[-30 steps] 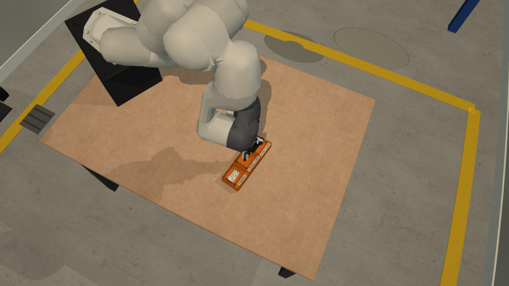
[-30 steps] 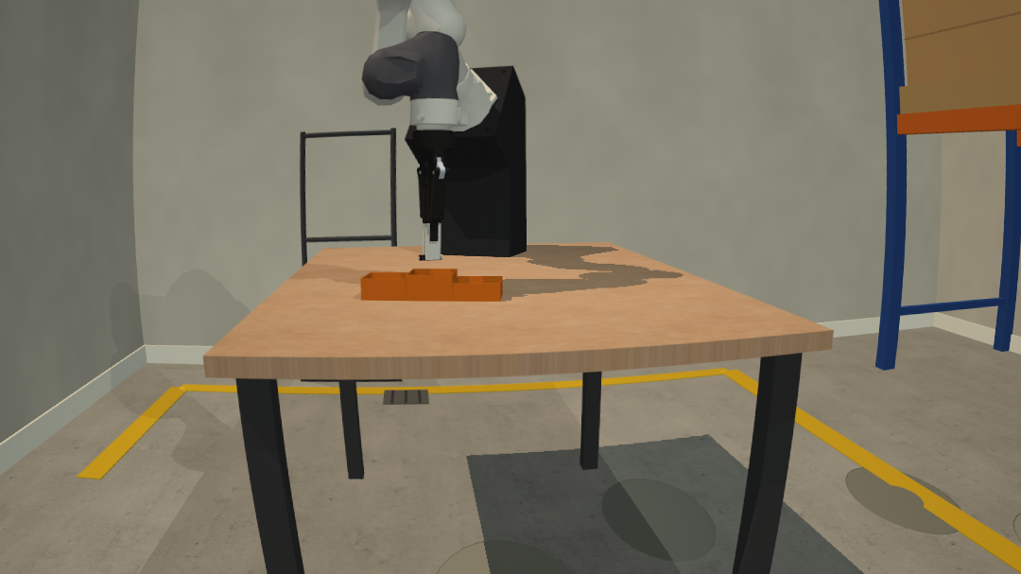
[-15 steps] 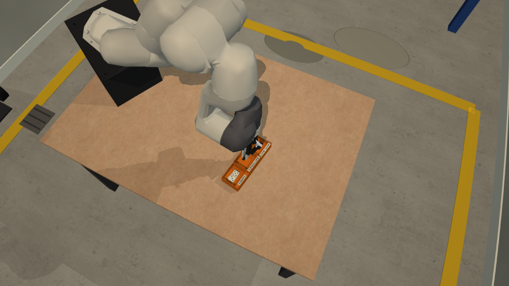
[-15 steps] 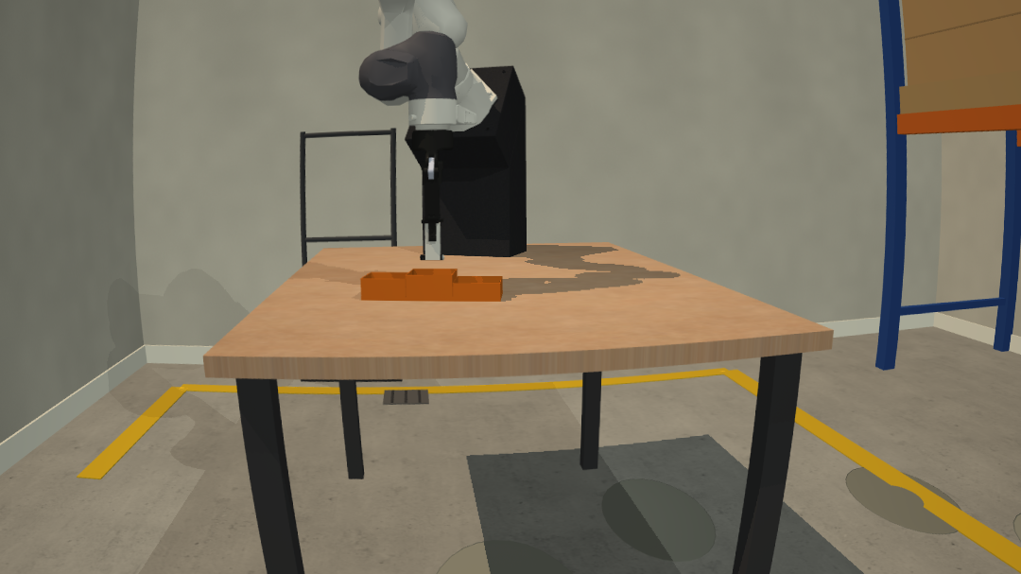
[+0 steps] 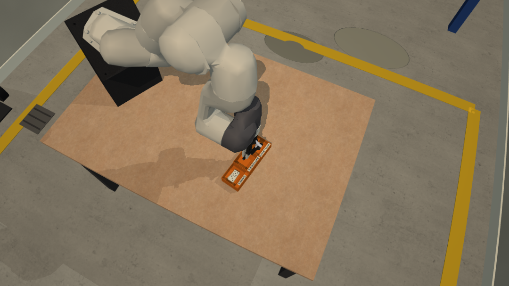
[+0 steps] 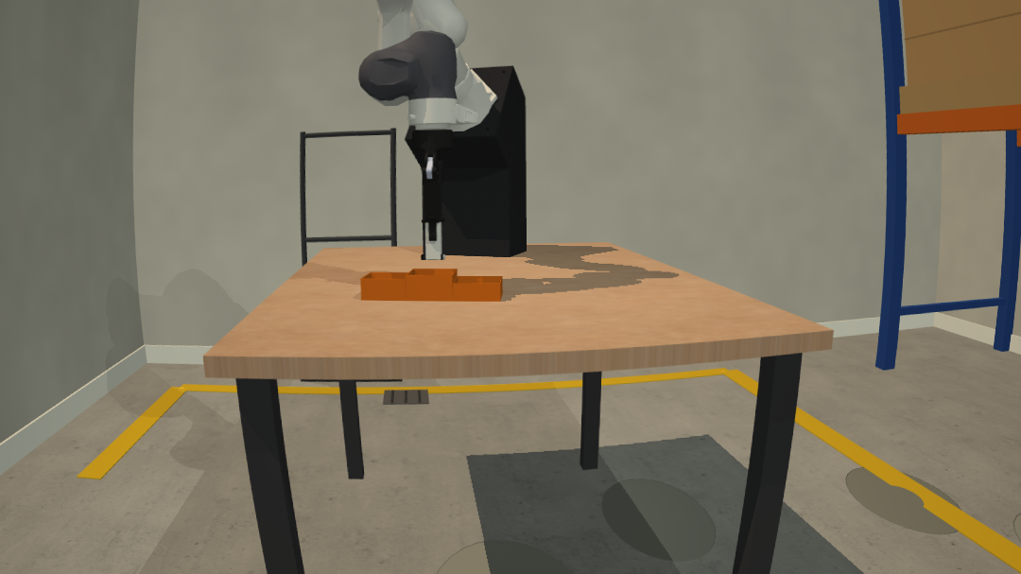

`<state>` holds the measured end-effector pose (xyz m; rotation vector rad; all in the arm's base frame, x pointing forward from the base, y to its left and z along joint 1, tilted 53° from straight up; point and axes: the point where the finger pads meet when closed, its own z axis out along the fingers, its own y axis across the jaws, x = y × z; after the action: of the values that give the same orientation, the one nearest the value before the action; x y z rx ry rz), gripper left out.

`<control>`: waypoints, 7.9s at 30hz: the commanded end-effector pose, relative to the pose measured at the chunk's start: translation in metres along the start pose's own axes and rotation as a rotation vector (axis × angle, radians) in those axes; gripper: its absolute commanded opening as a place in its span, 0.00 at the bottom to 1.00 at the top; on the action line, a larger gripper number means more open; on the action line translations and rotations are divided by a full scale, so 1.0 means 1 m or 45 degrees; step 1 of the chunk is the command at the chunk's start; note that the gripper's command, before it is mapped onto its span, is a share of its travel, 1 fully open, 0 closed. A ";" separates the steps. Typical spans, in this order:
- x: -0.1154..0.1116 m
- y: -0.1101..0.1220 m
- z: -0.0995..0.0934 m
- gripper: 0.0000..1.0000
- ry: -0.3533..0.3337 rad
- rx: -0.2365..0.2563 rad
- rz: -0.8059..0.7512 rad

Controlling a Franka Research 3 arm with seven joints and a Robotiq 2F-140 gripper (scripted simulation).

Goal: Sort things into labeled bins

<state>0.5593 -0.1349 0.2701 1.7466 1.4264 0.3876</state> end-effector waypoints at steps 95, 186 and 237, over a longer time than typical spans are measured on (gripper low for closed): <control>-0.004 0.001 0.023 0.15 0.001 -0.025 0.050; -0.004 0.000 0.001 0.15 0.001 -0.025 0.050; 0.068 -0.111 0.001 0.19 -0.008 -0.024 -0.878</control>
<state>0.5061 -0.0710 0.1670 1.1522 1.8927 0.0302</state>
